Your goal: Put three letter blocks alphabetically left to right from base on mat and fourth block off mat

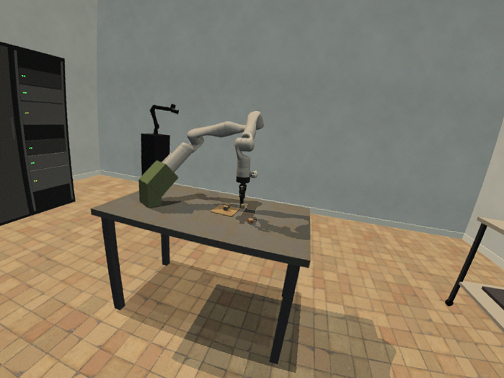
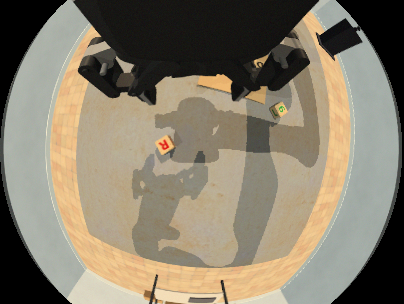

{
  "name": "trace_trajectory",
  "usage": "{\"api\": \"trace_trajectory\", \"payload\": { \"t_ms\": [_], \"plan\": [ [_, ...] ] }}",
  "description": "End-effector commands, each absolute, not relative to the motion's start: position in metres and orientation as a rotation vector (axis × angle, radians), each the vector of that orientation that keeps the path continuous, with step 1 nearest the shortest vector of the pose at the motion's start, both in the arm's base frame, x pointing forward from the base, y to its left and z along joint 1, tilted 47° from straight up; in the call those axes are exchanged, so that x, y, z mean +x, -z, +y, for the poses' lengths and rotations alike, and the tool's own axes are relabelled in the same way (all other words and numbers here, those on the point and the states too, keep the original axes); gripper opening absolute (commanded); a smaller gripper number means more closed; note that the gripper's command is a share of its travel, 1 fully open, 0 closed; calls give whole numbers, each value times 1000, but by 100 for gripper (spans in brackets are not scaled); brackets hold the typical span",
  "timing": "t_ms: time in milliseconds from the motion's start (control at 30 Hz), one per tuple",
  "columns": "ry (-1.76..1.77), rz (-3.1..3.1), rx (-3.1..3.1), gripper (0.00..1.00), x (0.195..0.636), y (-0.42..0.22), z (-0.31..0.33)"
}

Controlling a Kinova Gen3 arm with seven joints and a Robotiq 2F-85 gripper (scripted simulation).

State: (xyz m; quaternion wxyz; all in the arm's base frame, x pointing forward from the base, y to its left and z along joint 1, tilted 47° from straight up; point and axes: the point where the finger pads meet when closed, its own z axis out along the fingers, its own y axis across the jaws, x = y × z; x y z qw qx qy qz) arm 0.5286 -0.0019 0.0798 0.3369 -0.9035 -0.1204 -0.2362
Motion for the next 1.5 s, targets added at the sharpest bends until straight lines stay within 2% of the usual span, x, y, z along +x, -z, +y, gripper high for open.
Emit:
{"api": "trace_trajectory", "payload": {
  "t_ms": [0,433,1467],
  "plan": [
    [590,-256,-2357,100,533,-78,-4],
    [398,177,-2327,100,559,-76,-16],
    [93,773,-2188,100,591,-73,-28]
  ]
}}
